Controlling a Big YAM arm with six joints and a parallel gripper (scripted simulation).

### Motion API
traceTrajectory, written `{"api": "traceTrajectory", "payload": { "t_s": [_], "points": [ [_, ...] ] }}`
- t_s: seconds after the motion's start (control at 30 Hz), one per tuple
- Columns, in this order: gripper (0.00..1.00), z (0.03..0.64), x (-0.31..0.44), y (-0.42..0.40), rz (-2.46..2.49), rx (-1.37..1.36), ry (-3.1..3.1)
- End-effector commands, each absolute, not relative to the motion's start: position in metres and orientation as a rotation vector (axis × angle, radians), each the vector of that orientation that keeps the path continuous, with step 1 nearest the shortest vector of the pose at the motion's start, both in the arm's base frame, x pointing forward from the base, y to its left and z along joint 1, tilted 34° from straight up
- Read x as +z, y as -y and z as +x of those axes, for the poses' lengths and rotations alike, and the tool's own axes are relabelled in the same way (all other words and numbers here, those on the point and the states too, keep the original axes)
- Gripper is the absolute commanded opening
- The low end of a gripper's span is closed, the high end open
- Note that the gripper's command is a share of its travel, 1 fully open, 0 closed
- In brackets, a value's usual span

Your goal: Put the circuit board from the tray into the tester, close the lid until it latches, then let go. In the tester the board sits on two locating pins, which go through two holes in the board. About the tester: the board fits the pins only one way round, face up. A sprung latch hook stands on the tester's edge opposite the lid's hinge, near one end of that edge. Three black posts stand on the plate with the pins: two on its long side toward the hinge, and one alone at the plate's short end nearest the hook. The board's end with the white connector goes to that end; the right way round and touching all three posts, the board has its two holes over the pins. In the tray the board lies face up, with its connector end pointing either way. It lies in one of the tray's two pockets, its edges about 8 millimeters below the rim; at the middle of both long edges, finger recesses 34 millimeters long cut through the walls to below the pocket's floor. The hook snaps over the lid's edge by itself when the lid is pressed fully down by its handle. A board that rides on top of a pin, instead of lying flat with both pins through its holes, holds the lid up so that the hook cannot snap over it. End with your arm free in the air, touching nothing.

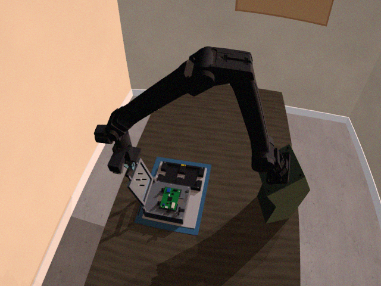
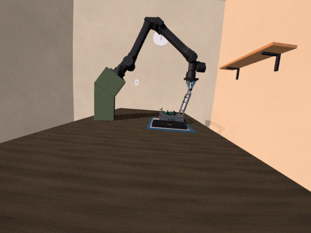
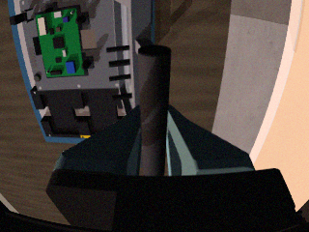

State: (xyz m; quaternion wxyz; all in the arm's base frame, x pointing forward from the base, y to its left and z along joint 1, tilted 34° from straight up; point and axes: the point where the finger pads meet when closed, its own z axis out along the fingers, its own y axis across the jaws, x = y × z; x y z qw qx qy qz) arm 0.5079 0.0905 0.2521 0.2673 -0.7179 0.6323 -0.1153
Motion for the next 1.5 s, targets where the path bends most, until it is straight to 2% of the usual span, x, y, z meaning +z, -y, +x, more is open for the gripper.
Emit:
{"api": "traceTrajectory", "payload": {
  "t_s": [0.0, 1.47],
  "points": [
    [0.00, 0.511, 0.251, -0.097, -1.938, -0.306, -1.702],
    [0.00, 0.493, 0.263, -0.095, -1.925, -0.325, -1.686]
  ]
}}
